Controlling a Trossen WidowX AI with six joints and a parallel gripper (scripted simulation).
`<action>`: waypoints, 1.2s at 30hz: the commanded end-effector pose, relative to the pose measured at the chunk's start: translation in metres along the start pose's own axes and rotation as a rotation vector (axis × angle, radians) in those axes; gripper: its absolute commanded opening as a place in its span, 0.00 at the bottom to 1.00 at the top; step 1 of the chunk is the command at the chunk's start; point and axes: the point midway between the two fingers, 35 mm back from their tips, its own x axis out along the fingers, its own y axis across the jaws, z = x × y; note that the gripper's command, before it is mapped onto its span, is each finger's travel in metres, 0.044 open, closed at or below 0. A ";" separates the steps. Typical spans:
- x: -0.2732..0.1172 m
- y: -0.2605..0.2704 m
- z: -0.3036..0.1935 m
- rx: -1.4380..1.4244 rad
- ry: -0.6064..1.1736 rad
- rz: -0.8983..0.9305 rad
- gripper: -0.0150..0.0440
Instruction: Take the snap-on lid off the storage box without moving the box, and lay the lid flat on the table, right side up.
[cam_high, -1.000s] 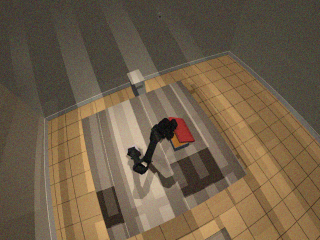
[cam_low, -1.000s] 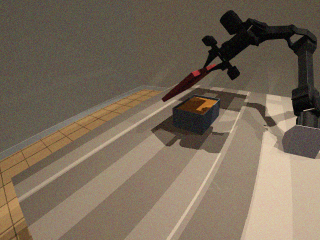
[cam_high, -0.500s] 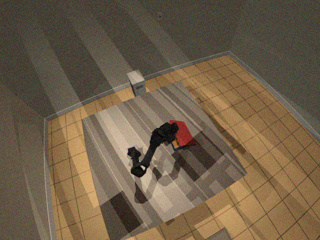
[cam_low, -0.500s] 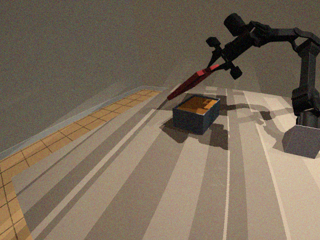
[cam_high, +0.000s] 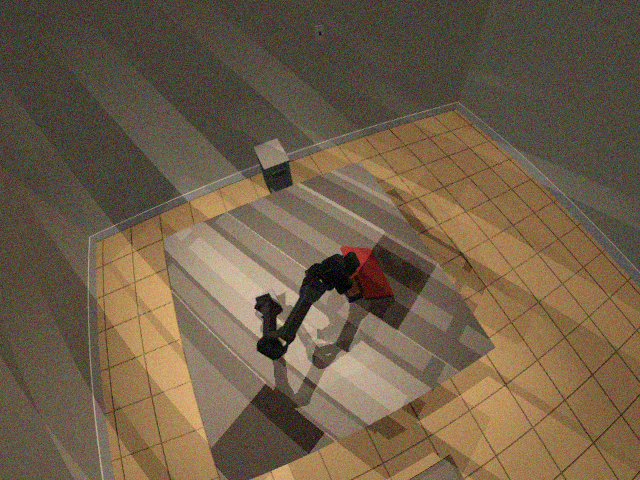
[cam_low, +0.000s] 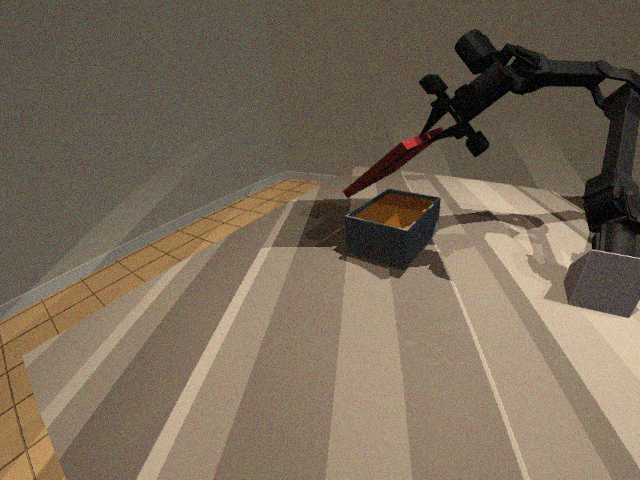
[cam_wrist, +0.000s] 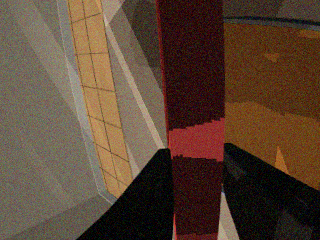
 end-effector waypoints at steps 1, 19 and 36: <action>-0.002 0.001 0.008 0.001 0.007 0.008 0.25; -0.006 -0.002 0.044 0.000 0.006 0.007 0.25; -0.009 -0.005 0.078 -0.001 0.006 0.008 0.25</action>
